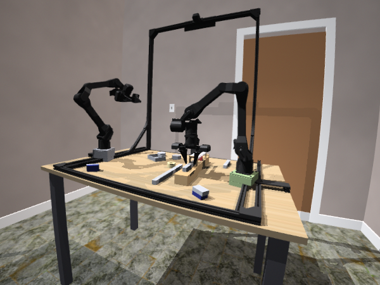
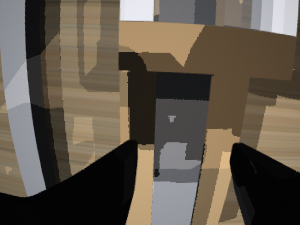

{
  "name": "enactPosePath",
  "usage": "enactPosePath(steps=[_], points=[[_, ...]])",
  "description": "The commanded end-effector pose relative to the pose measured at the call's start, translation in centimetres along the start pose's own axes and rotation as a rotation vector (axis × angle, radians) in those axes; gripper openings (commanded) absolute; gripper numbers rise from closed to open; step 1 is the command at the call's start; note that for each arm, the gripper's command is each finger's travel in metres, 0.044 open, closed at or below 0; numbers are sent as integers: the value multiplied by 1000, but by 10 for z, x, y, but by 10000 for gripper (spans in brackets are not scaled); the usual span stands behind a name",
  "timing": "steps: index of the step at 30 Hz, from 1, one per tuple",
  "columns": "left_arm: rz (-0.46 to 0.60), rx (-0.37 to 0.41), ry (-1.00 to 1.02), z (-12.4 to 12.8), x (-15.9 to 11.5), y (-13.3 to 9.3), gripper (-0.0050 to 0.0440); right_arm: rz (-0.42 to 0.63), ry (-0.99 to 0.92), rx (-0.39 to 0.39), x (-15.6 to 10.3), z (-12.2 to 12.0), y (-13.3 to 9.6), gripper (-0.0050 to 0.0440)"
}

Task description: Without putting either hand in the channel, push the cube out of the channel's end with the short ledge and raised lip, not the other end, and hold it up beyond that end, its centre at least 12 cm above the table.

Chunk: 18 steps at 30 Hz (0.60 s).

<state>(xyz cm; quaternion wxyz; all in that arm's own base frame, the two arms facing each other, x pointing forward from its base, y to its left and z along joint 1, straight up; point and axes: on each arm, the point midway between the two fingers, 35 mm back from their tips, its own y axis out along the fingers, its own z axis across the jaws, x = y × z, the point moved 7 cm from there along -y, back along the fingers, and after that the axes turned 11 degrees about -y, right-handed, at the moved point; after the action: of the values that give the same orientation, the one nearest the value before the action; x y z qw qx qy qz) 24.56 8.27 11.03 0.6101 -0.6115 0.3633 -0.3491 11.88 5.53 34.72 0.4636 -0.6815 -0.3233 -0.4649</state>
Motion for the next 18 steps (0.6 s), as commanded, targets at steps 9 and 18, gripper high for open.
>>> enactPosePath(steps=[9, 18], points=[[-17, 12, 3, -1, -2, -70, 200, -2, 4, -1, 0, 0, 0, 400], [-17, 12, 3, -1, -2, -70, 200, -2, 4, -1, 0, 0, 0, 400]])
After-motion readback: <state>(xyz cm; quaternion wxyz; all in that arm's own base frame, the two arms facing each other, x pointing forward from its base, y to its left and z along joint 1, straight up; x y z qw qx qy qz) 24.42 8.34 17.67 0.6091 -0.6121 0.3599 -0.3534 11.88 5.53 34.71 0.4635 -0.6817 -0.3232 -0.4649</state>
